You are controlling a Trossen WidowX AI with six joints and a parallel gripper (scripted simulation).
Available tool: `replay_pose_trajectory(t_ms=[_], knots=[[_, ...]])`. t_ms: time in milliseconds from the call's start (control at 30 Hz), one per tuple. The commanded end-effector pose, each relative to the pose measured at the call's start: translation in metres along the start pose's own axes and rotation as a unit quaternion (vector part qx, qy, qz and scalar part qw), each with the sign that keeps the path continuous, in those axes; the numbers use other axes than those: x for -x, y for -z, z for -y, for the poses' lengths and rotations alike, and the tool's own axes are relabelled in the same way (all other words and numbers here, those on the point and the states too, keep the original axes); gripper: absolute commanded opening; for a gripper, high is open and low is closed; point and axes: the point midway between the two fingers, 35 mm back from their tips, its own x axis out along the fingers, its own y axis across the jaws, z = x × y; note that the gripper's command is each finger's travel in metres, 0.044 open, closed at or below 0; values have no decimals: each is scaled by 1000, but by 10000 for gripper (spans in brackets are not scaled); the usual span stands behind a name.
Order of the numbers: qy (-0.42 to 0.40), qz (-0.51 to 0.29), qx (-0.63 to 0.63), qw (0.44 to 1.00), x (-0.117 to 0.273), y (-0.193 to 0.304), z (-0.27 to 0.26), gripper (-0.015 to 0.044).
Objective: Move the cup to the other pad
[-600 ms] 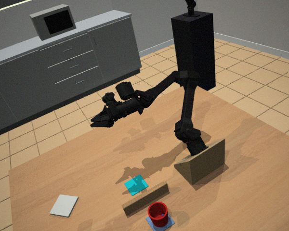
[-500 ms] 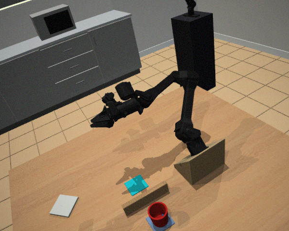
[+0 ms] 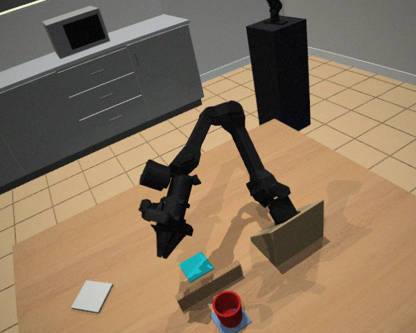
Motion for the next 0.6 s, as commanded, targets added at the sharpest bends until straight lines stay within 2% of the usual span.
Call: replay_pose_trajectory(t_ms=[0,200,400,567], knots=[[96,-58,-50,992,-24,37,13,148],[285,-91,-109,948,-46,100,42,148],[449,-28,-113,886,-49,146,70,148],[481,-1,-107,870,-47,156,76,148]])
